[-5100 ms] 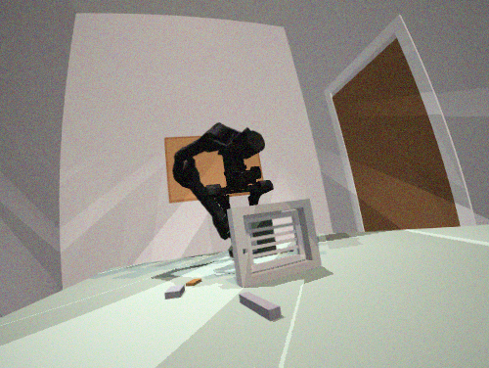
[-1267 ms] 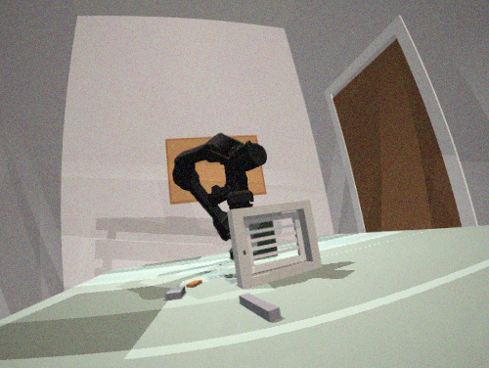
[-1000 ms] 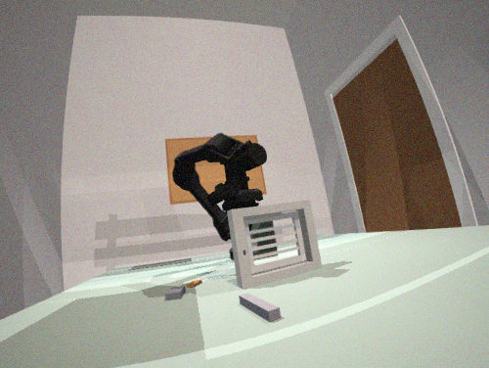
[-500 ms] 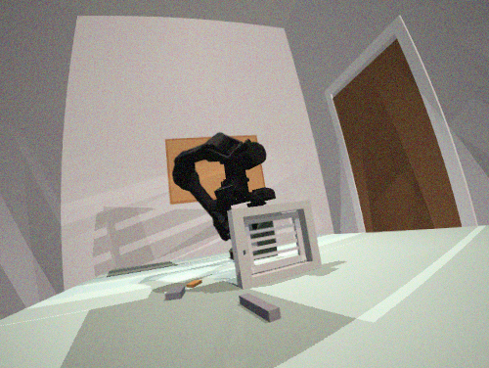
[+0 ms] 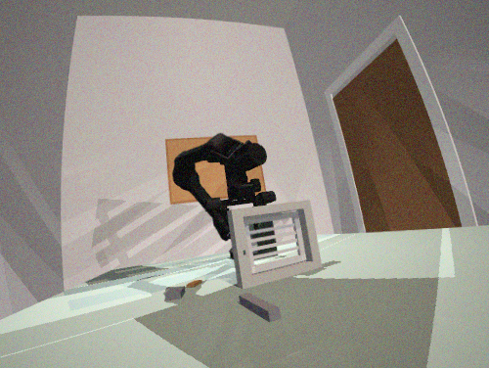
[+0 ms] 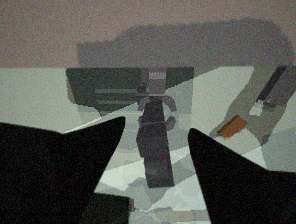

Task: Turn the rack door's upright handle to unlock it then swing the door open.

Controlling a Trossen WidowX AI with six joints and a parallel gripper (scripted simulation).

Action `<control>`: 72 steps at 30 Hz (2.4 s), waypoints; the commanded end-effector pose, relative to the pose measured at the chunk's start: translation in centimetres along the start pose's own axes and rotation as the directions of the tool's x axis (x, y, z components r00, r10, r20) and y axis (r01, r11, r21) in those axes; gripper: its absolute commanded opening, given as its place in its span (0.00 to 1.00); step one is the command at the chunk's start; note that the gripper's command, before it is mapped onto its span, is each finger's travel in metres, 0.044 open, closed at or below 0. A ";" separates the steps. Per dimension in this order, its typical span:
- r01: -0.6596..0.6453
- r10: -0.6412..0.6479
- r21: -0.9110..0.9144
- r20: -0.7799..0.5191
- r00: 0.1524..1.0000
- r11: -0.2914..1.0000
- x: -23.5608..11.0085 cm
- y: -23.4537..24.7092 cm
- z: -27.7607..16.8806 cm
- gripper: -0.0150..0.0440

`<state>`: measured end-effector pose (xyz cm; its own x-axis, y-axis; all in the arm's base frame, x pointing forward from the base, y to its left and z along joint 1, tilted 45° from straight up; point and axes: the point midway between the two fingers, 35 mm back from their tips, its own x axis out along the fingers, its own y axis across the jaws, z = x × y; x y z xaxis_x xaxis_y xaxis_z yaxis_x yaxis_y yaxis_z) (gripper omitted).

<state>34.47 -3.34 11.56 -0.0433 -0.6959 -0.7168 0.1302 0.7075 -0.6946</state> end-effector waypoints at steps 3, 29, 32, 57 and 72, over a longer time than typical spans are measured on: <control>0.003 -0.003 -0.293 0.000 1.000 0.956 0.1 0.0 0.0 0.74; 0.000 -0.003 -1.000 0.000 1.000 -0.015 0.1 0.1 0.0 0.74; -0.001 -0.003 -0.987 0.000 1.000 -0.163 0.1 0.1 0.0 0.74; -0.001 -0.003 -0.944 0.000 1.000 -0.331 0.1 0.1 0.0 0.57; -0.001 -0.003 -0.944 0.000 1.000 -0.331 0.1 0.1 0.0 0.40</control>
<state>34.51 -3.33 11.54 -0.0417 -0.6960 -0.7168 -0.9787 -0.1160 0.1696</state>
